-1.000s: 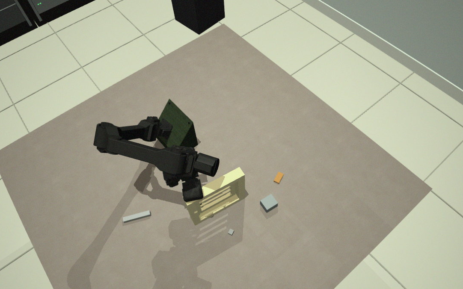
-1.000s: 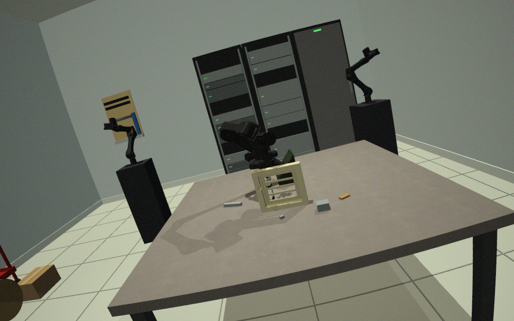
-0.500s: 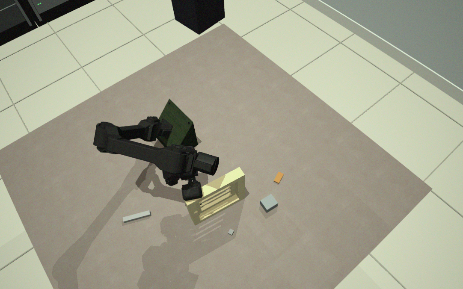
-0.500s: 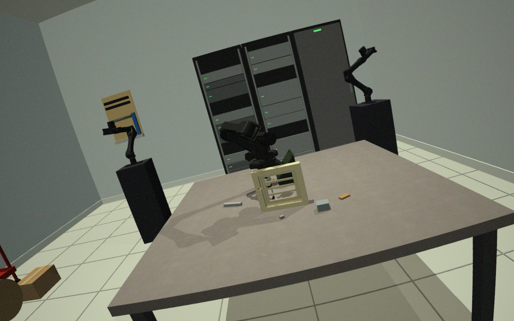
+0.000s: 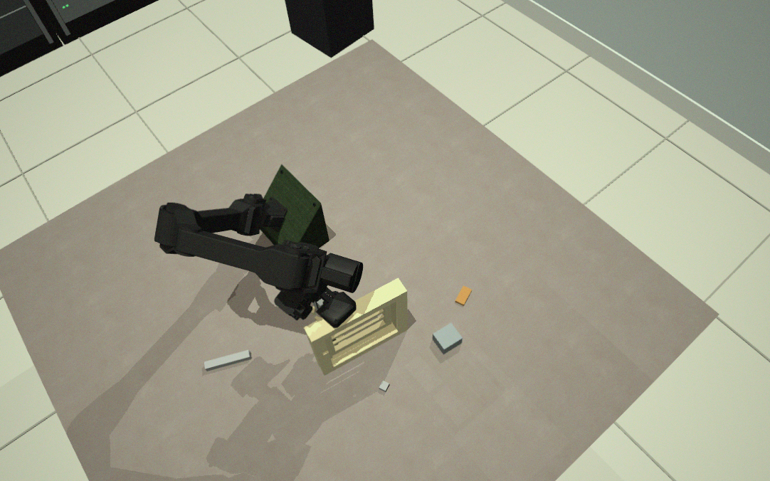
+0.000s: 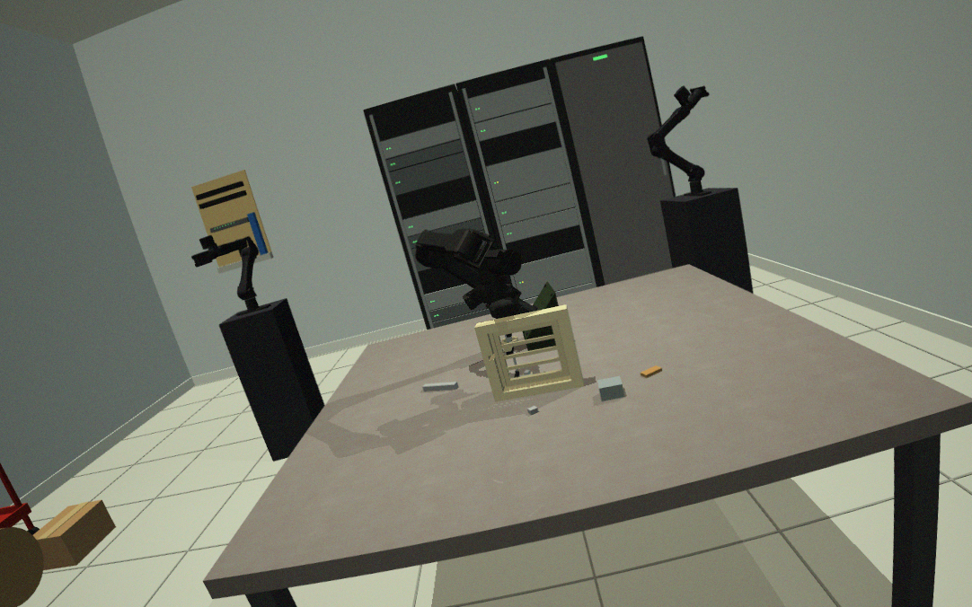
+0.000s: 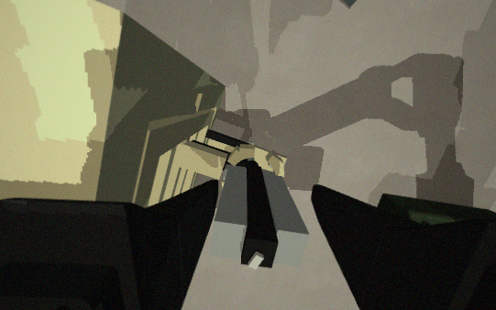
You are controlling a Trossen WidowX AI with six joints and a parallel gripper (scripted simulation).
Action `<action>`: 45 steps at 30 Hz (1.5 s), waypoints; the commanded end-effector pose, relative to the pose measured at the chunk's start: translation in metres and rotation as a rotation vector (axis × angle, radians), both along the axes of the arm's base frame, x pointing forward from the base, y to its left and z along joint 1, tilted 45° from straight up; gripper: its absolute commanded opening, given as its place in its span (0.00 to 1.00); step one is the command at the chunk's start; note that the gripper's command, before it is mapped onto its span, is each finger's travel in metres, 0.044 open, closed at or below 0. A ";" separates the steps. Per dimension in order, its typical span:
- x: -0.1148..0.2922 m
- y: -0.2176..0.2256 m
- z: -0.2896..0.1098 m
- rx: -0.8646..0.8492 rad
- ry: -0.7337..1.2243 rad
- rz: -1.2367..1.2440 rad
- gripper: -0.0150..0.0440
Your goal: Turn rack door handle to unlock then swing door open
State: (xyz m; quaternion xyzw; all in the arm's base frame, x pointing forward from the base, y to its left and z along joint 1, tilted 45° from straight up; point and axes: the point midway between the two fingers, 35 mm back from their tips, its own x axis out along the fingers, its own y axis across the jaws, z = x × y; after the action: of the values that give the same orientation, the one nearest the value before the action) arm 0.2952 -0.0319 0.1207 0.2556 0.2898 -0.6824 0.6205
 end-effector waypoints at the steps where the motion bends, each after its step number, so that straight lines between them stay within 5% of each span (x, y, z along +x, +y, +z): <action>1: 0.006 -0.001 -0.001 0.012 0.105 0.130 0.74; 45: 0.006 -0.001 -0.001 0.212 1.638 1.667 0.74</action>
State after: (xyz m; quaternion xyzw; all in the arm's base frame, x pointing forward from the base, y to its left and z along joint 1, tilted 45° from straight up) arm 0.2985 -0.0310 0.1212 -0.4474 0.7359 -0.0434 0.5064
